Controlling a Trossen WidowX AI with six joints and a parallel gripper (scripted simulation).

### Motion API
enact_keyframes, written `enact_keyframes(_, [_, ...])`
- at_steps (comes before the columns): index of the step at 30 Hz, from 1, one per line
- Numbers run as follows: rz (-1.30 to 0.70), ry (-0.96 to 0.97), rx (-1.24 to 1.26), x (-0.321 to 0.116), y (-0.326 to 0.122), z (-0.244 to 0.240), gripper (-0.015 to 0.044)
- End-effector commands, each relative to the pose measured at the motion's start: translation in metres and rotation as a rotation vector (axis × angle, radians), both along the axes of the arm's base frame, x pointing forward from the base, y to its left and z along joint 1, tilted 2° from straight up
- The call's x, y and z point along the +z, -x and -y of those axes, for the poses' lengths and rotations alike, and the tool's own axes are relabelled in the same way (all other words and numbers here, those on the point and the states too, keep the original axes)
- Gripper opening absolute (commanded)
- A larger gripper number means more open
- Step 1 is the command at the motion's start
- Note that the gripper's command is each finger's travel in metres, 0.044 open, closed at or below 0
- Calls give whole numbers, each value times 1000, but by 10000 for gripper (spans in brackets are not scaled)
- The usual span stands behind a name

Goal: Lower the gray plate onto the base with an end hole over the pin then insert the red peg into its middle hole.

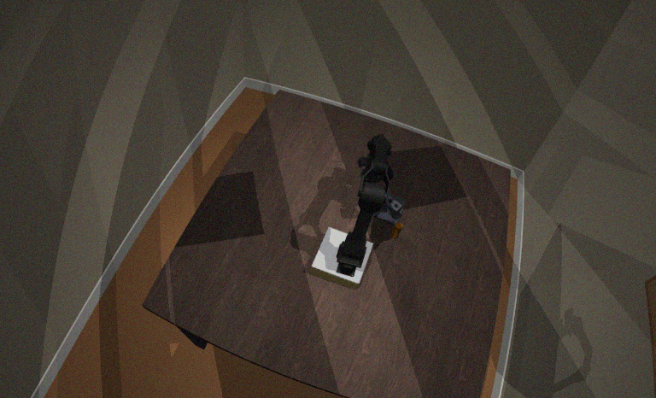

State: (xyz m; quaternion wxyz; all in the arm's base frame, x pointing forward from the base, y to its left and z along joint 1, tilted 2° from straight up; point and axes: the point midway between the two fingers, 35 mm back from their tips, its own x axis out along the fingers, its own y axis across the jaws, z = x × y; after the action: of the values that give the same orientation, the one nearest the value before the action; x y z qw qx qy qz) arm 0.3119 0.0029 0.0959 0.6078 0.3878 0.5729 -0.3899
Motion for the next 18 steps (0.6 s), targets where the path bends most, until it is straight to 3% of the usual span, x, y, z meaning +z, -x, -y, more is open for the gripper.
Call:
enact_keyframes(1, [6,-2,3,3,-6,12,0])
enact_keyframes(18, [8,6,-14,6,-18,64,0])
